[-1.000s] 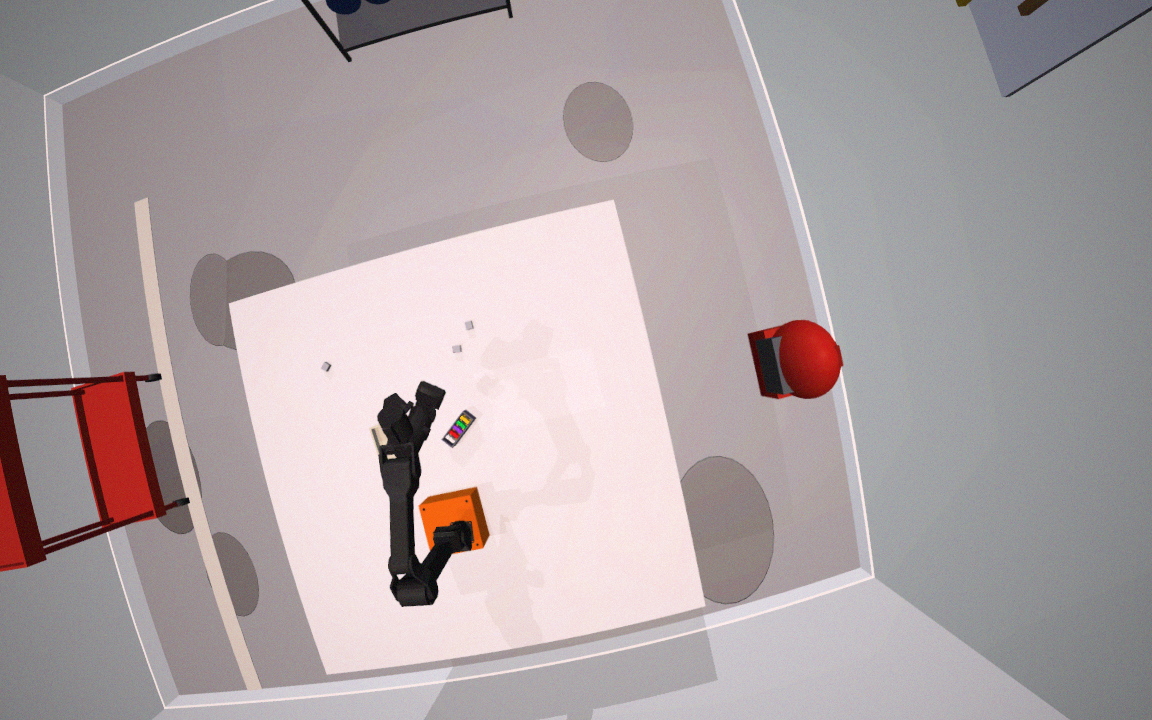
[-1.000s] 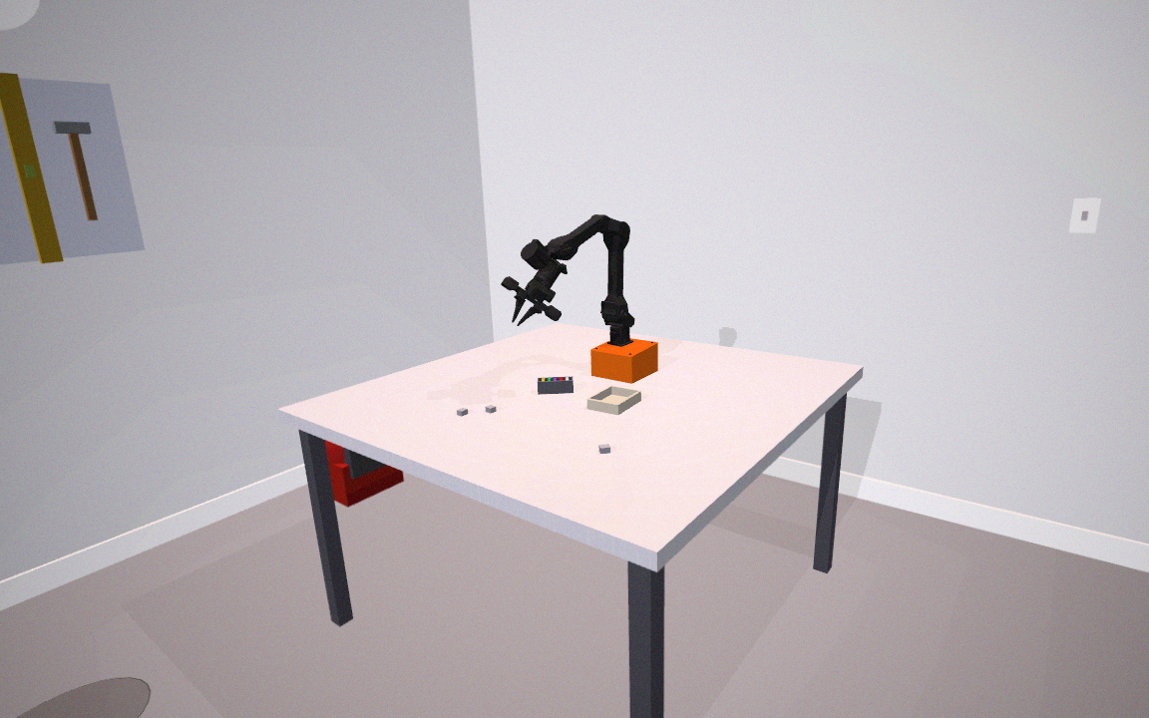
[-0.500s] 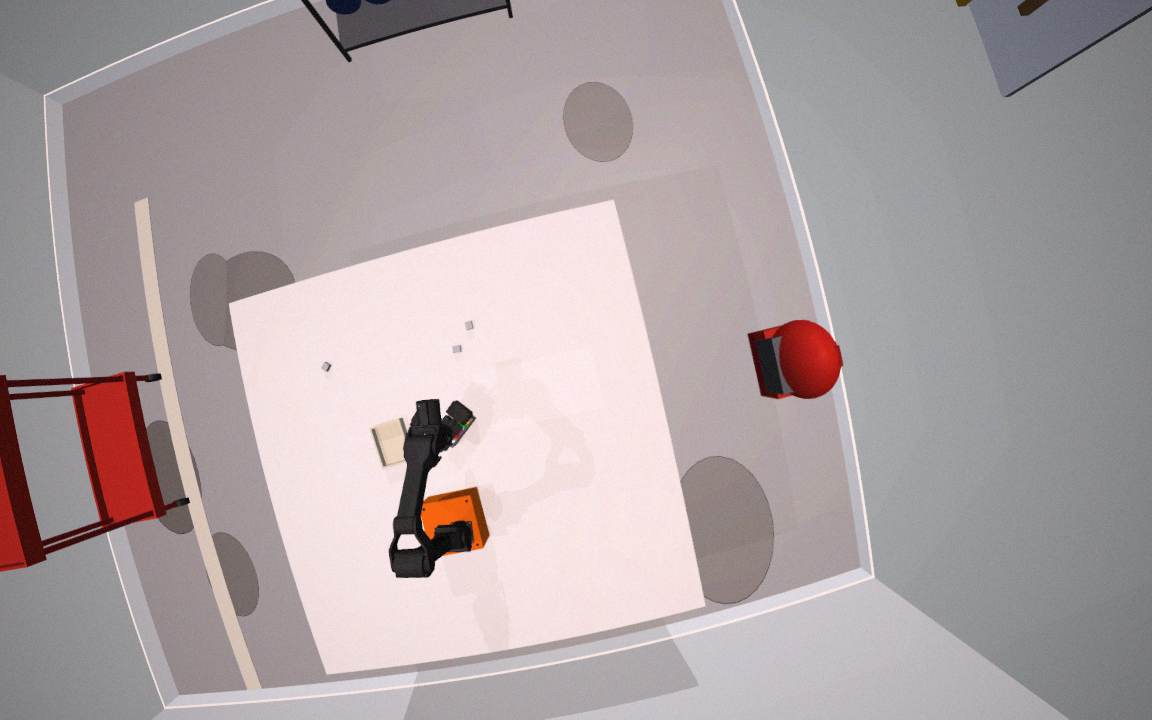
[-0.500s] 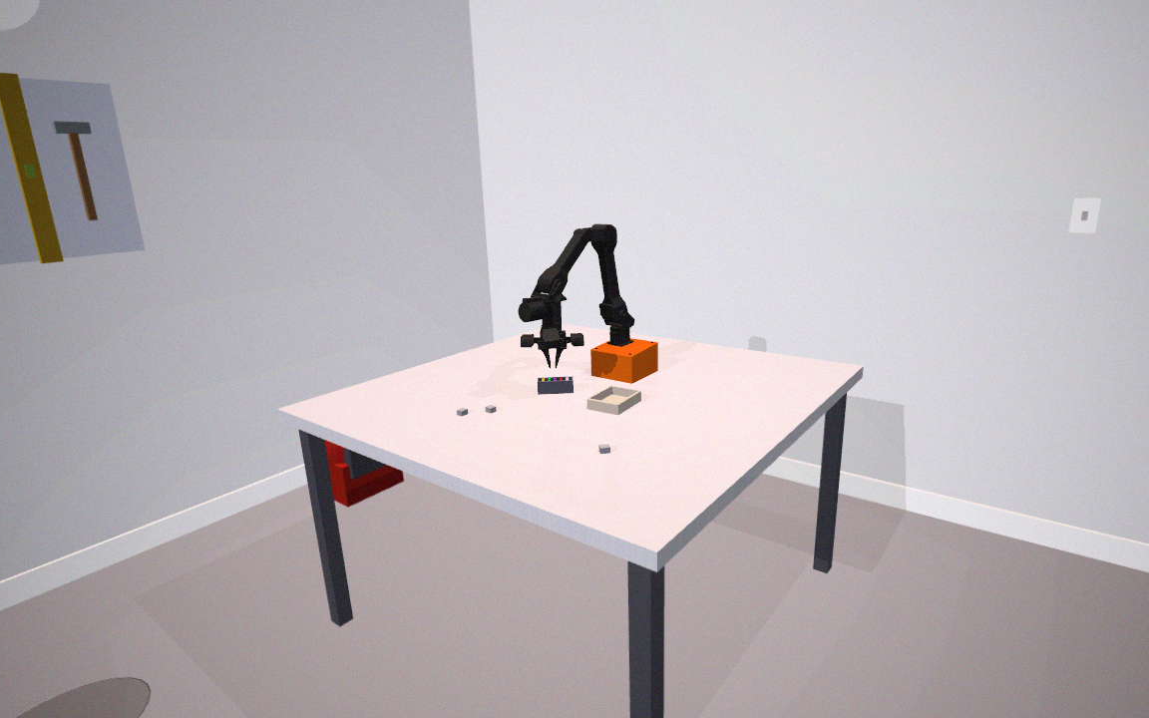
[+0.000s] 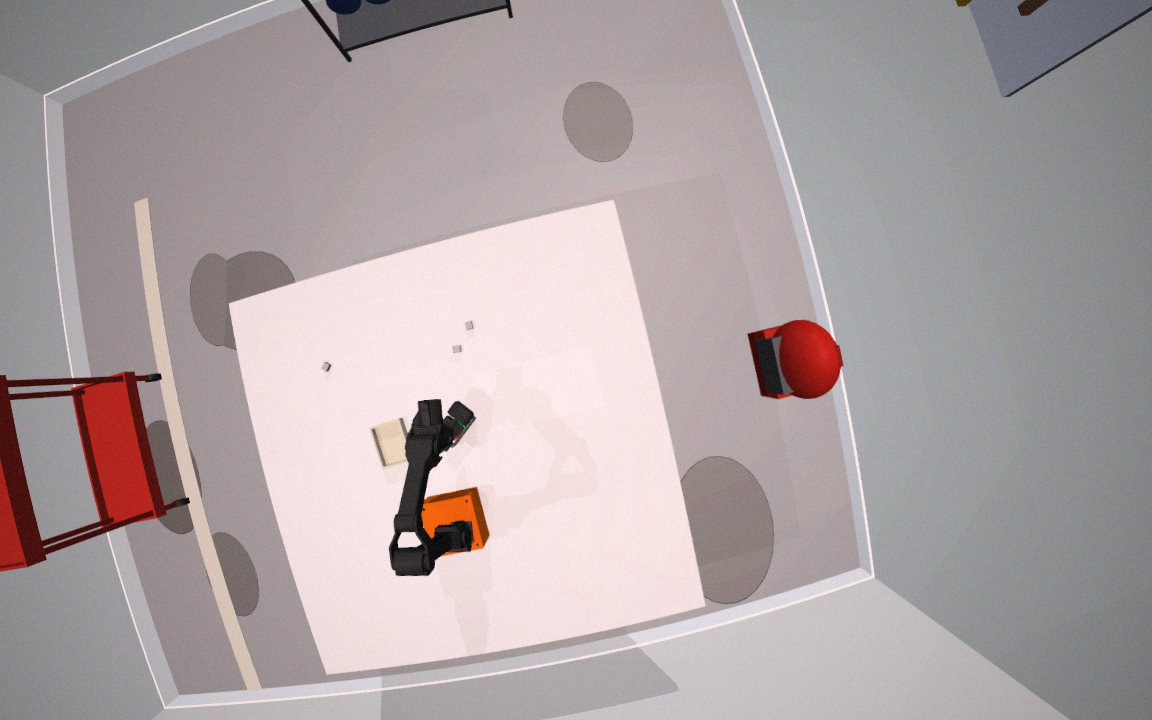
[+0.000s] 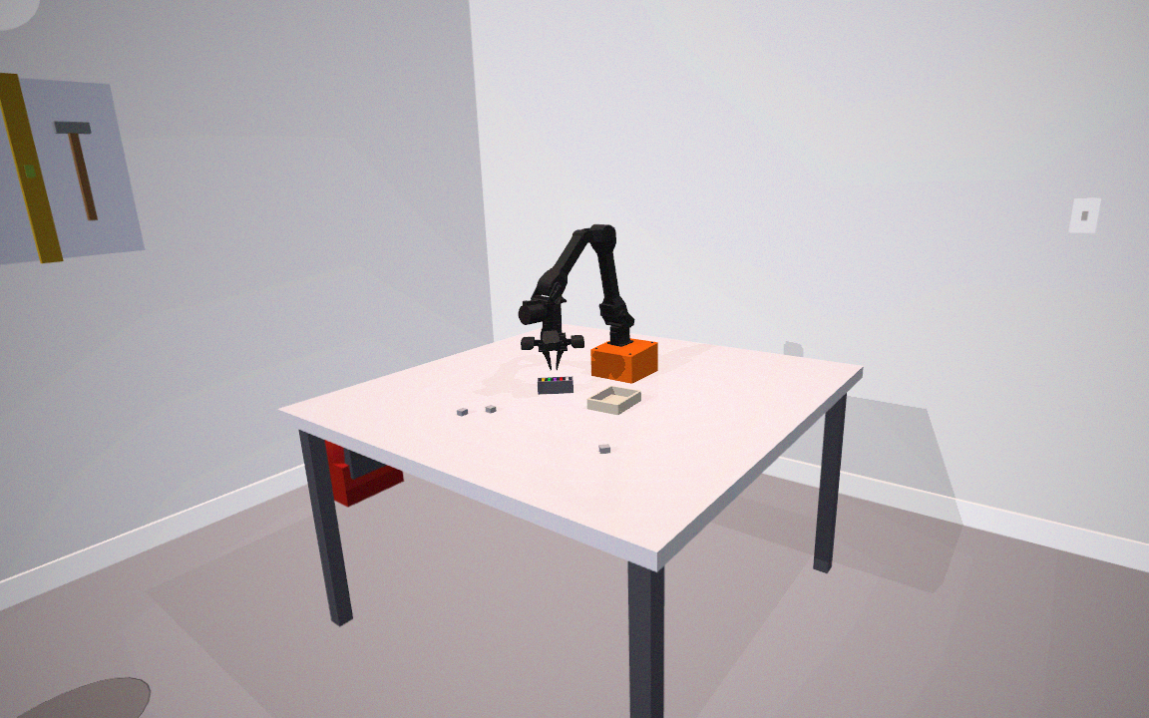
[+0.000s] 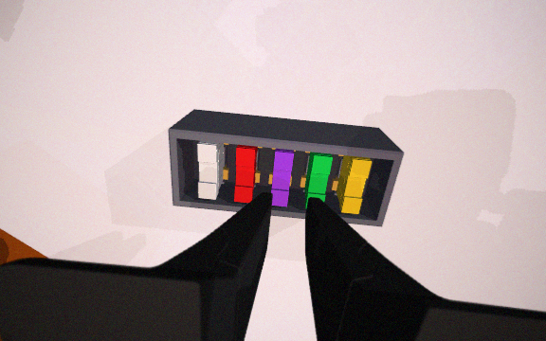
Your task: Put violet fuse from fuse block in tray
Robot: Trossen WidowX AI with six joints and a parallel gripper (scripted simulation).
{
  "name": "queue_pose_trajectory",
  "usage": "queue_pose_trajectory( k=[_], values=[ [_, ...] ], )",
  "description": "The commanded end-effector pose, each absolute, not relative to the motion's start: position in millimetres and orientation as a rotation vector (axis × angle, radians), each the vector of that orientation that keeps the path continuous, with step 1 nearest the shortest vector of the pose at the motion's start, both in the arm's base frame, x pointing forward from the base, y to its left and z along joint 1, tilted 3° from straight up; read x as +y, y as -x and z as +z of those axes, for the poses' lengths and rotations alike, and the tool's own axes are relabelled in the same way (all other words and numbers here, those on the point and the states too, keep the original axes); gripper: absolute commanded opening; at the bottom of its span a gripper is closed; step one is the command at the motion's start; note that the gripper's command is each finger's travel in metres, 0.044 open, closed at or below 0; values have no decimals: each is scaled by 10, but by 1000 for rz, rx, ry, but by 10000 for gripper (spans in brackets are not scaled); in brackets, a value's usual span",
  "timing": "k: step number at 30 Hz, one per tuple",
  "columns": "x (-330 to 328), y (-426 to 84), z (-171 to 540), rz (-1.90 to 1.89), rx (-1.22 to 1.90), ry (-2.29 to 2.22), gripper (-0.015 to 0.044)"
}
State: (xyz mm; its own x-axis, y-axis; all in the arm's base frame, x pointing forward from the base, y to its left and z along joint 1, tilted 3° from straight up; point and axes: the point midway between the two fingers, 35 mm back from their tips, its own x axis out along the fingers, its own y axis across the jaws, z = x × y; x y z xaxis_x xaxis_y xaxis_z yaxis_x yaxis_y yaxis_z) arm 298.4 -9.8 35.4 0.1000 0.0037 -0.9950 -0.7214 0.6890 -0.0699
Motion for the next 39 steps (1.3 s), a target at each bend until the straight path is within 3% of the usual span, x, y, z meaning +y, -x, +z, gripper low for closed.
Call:
queue_pose_trajectory(
  k=[1, 39],
  values=[
    [-95, -2963, 286, 600, 1391, 644, 66],
    [-112, -2955, 53, 600, 1391, 644, 66]
  ],
)
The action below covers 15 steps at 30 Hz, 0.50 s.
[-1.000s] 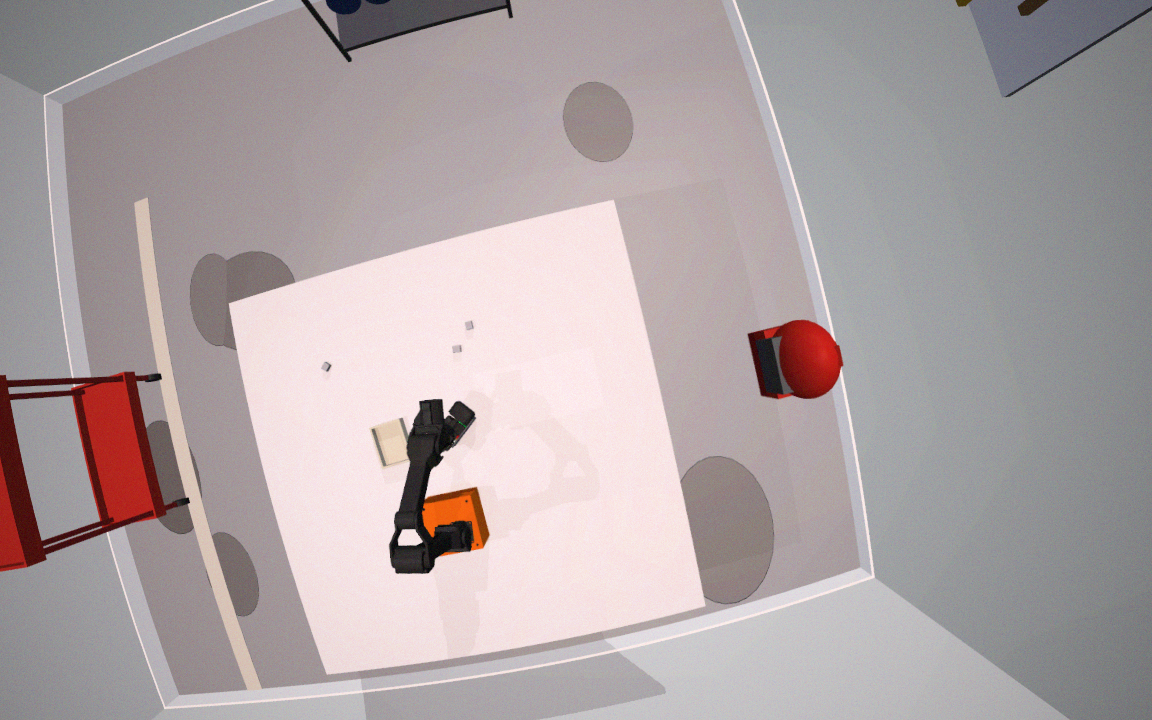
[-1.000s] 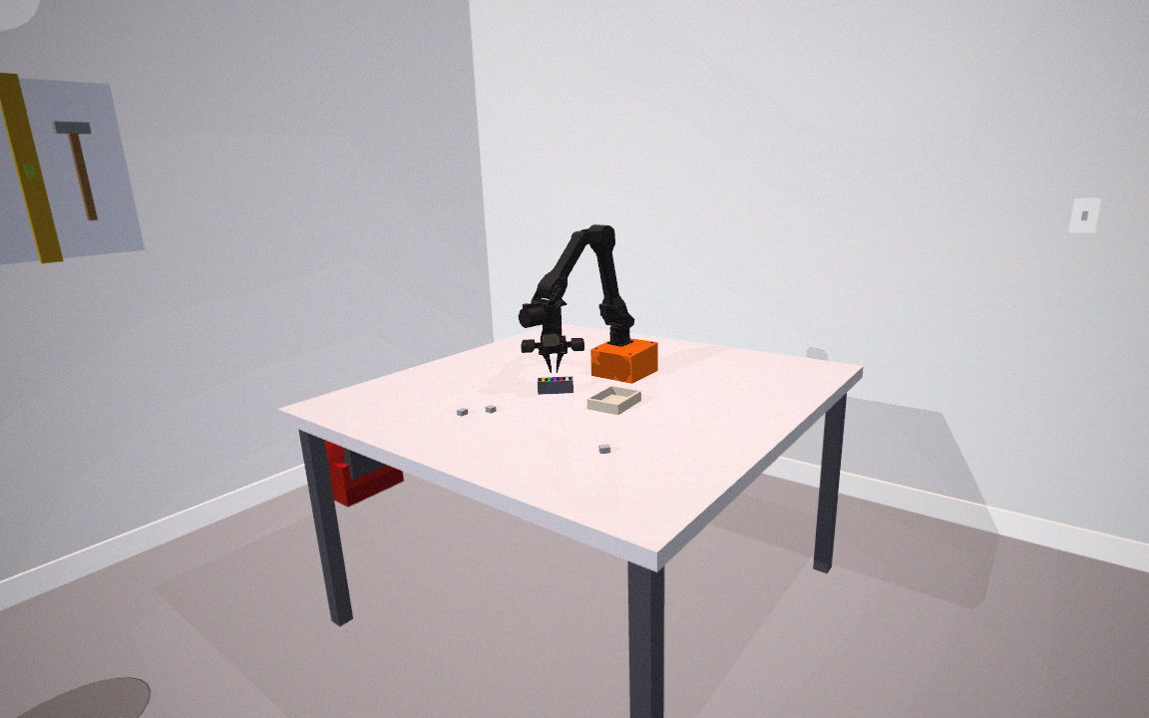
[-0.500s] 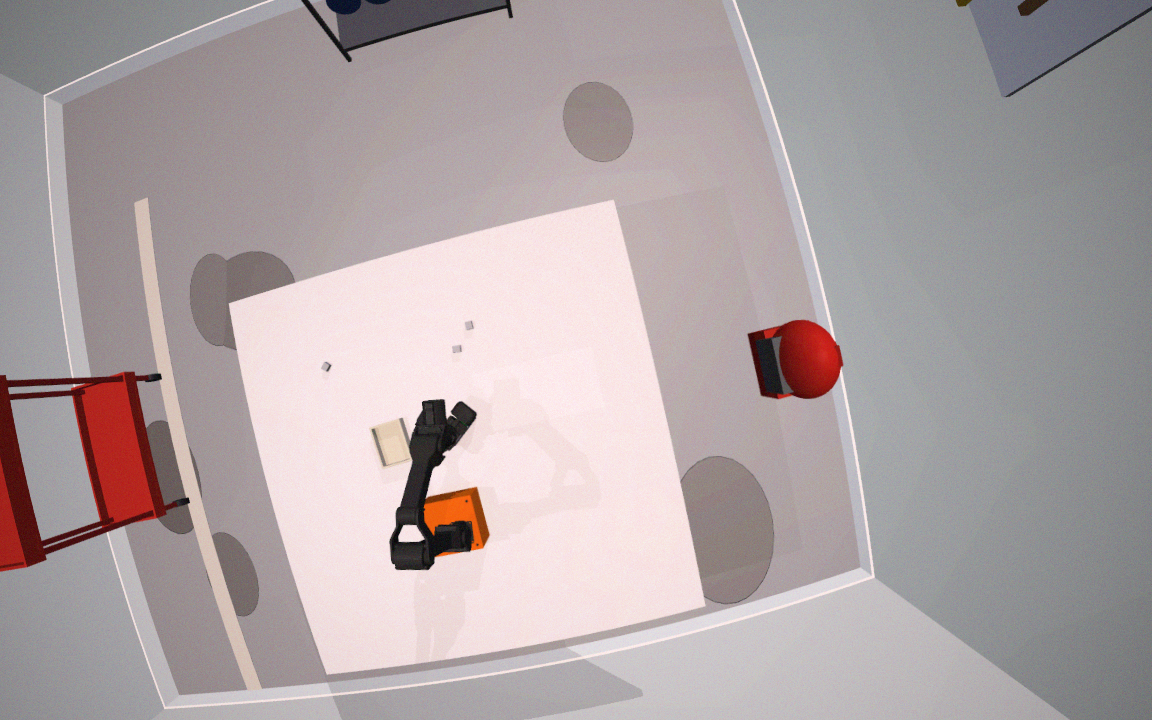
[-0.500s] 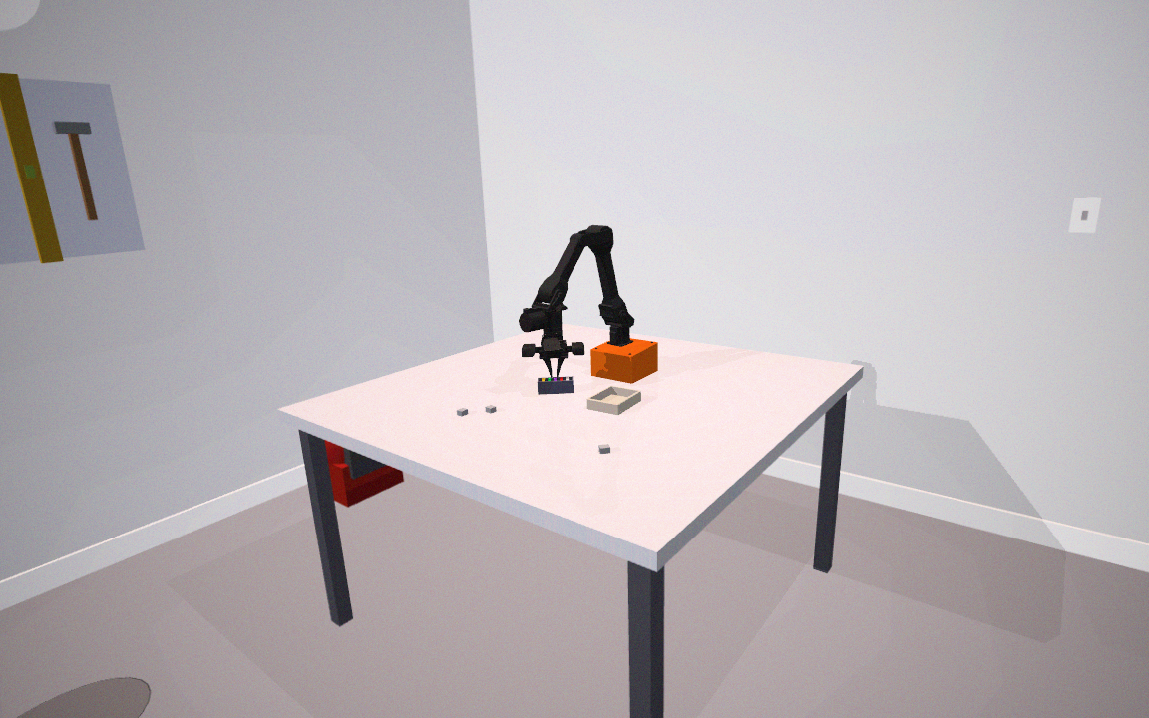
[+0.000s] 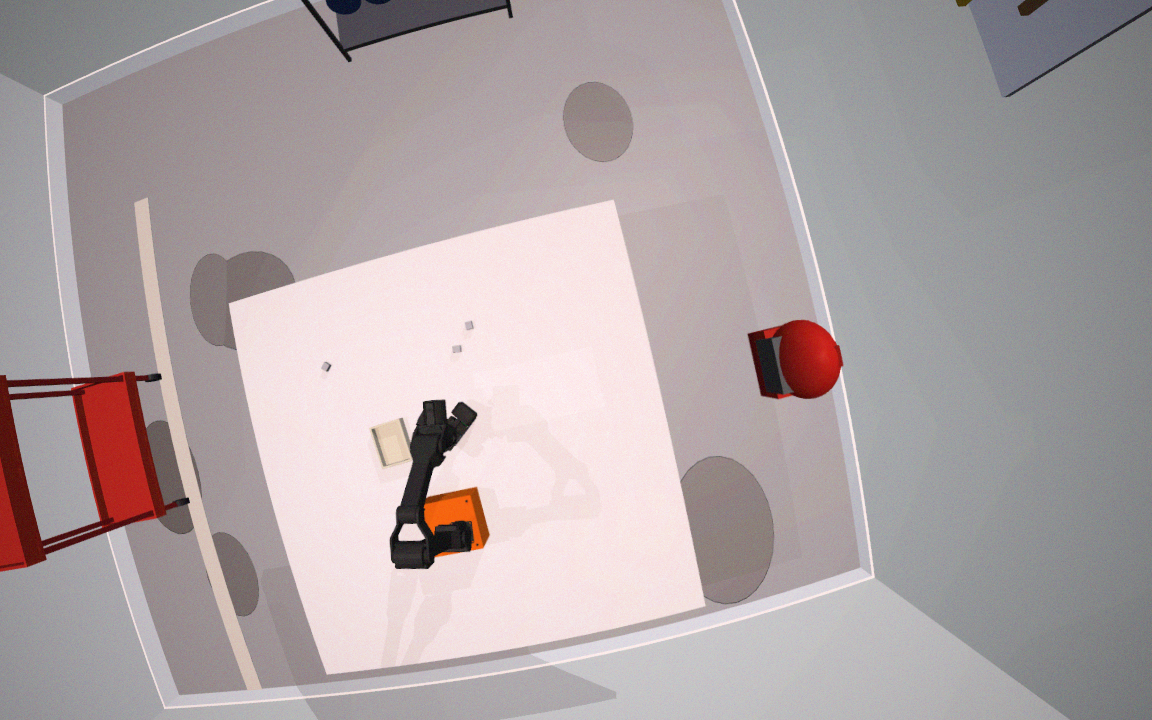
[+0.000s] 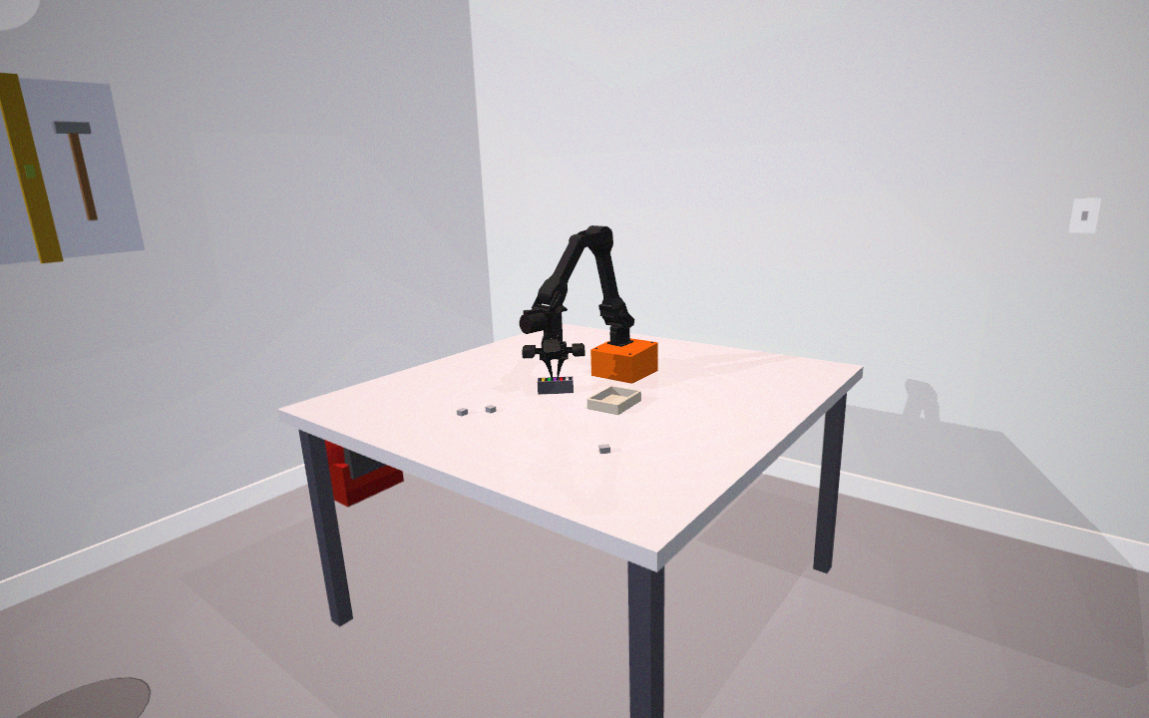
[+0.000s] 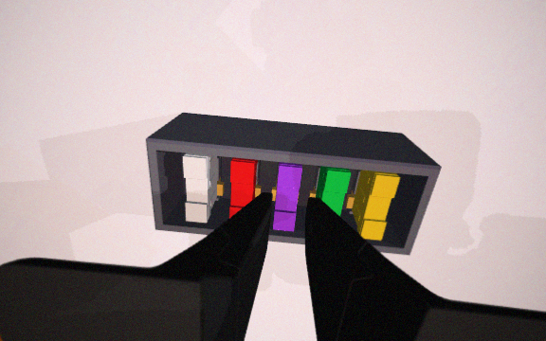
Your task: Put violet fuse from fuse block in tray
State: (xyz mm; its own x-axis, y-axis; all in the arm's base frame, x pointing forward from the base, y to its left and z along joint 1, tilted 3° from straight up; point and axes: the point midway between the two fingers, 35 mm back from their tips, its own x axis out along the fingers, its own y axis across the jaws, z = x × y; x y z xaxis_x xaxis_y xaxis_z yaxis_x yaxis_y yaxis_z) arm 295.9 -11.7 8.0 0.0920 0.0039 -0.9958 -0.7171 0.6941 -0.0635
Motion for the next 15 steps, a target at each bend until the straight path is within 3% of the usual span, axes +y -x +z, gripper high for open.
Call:
queue_pose_trajectory(
  k=[1, 15],
  values=[
    [-112, -2956, 44, 600, 1391, 644, 66],
    [-112, -2960, -16, 600, 1391, 644, 66]
  ],
)
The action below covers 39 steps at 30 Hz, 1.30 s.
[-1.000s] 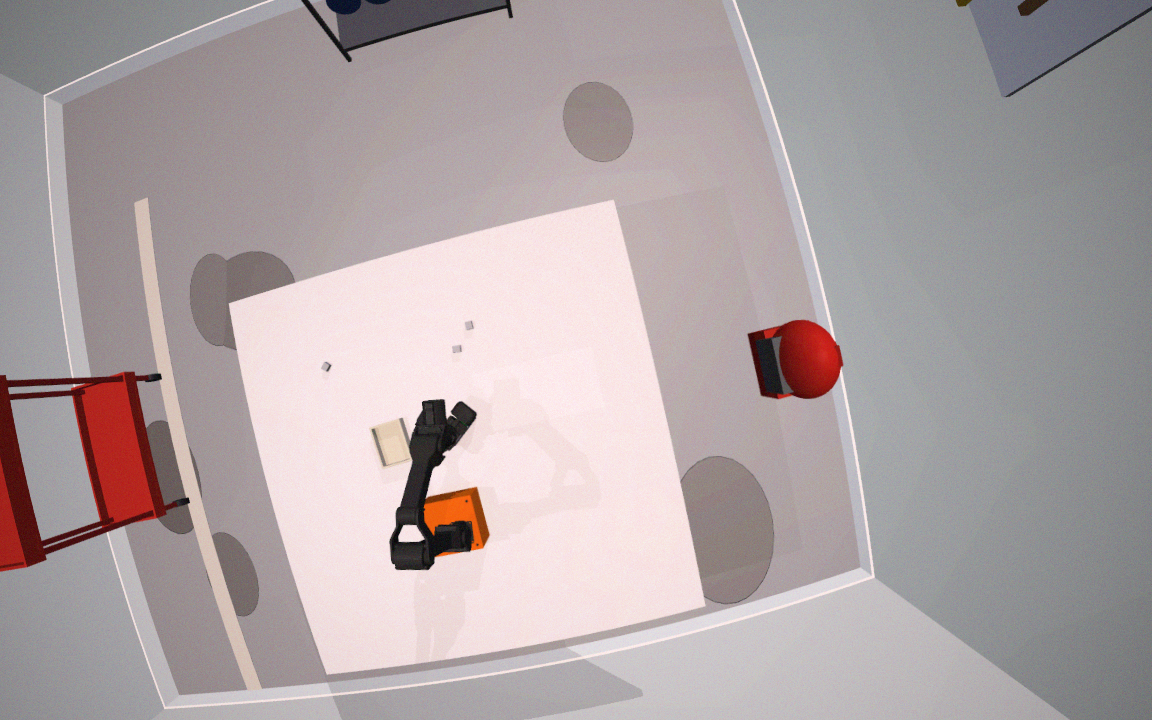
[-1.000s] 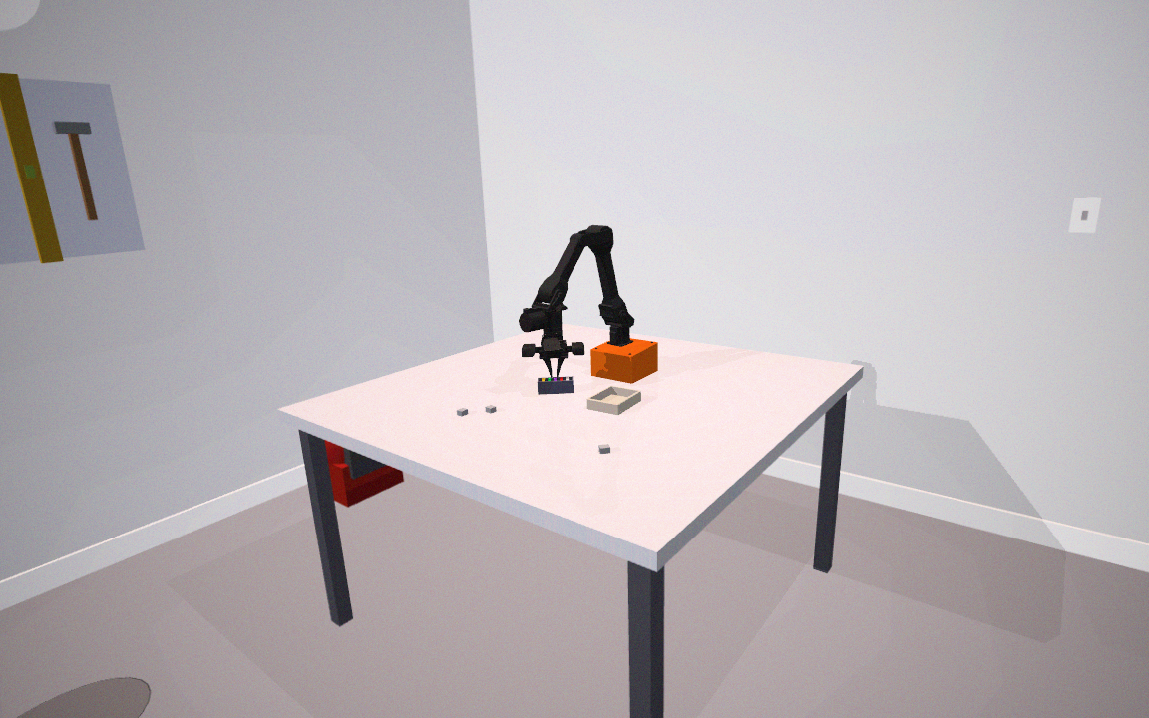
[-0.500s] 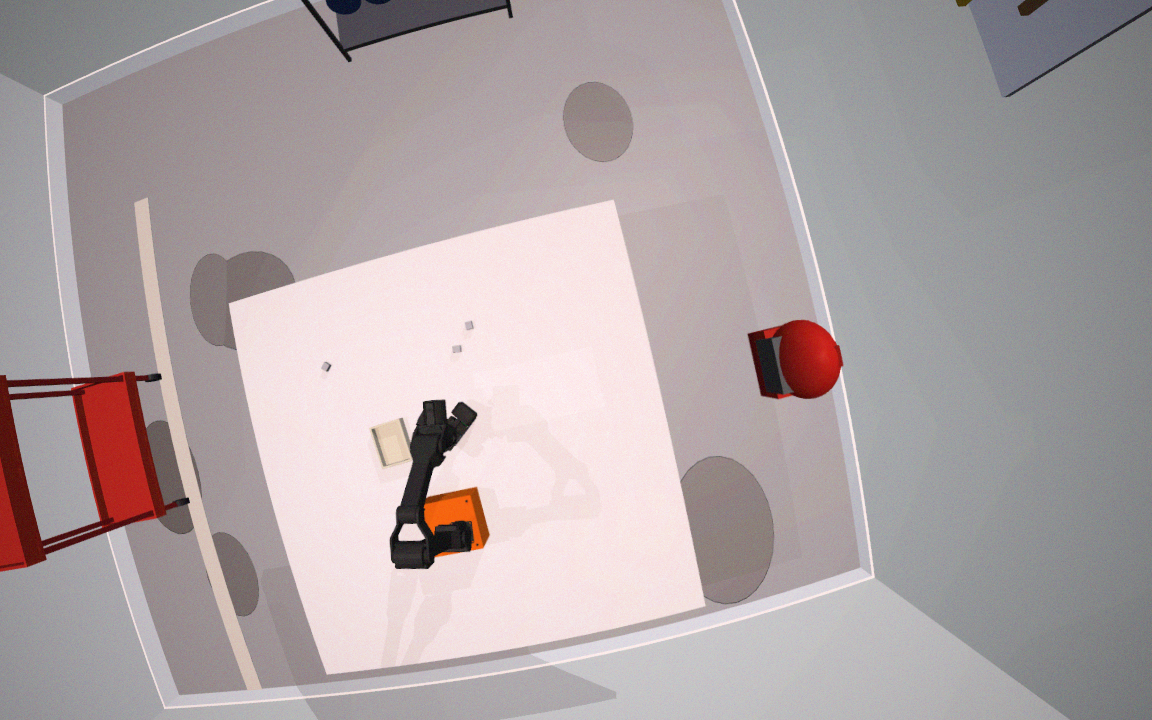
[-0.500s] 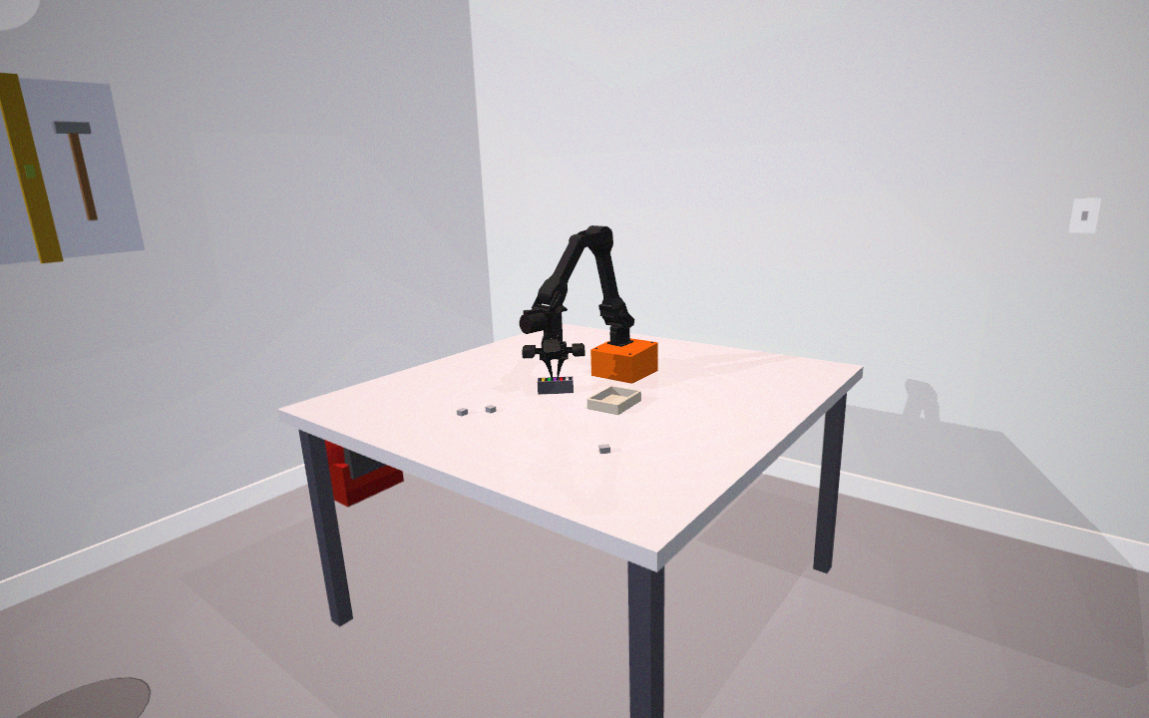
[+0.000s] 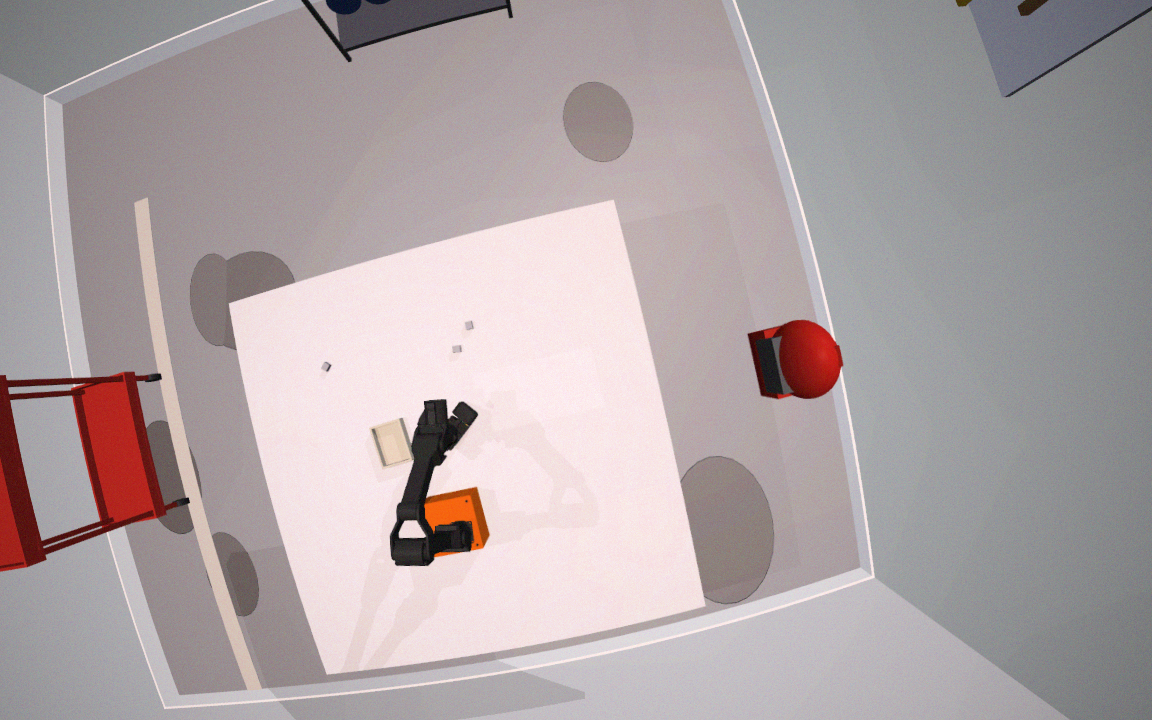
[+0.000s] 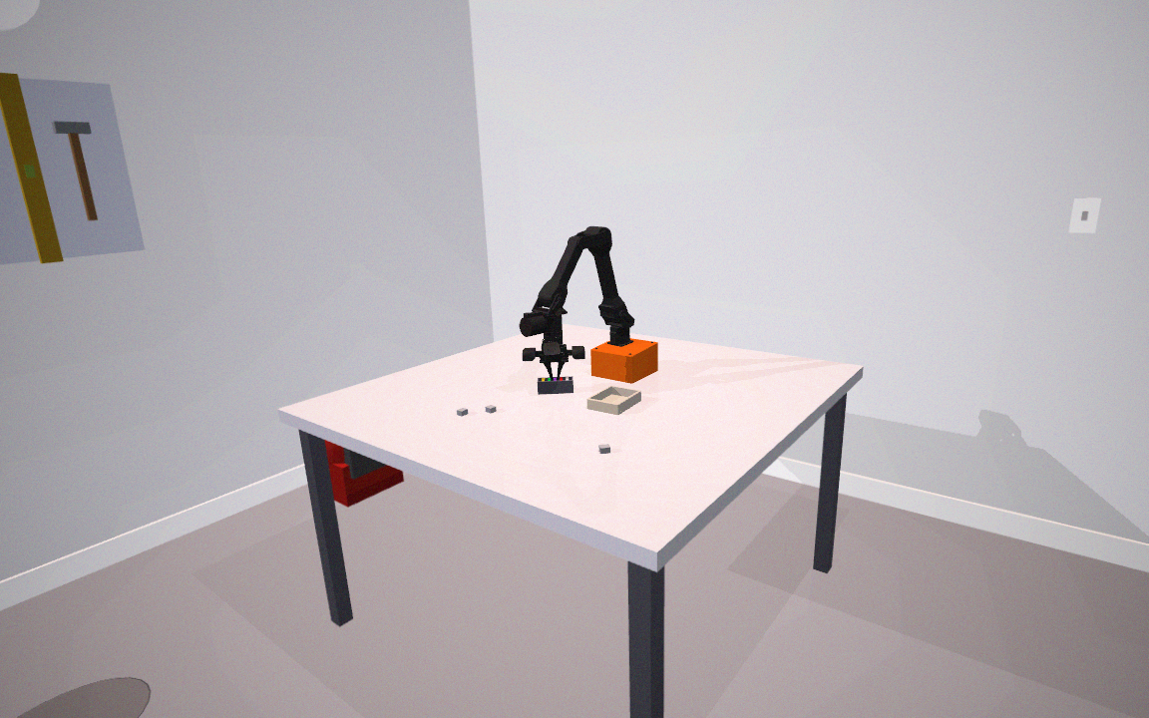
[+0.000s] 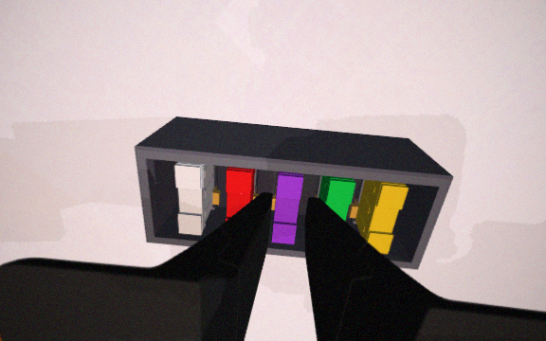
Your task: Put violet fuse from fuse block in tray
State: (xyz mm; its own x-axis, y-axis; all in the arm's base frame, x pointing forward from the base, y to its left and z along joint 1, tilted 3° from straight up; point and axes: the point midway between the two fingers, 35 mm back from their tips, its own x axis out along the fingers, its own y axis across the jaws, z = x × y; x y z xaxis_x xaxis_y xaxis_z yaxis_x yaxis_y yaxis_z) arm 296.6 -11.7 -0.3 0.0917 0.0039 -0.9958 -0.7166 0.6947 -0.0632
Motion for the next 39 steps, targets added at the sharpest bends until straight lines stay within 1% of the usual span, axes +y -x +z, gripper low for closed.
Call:
queue_pose_trajectory(
  k=[1, 11, 39],
  values=[
    [-112, -2960, -16, 600, 1391, 644, 66],
    [-117, -2965, -6, 594, 1392, 645, 0],
    [-117, -2961, 108, 596, 1391, 645, 0]
  ],
)
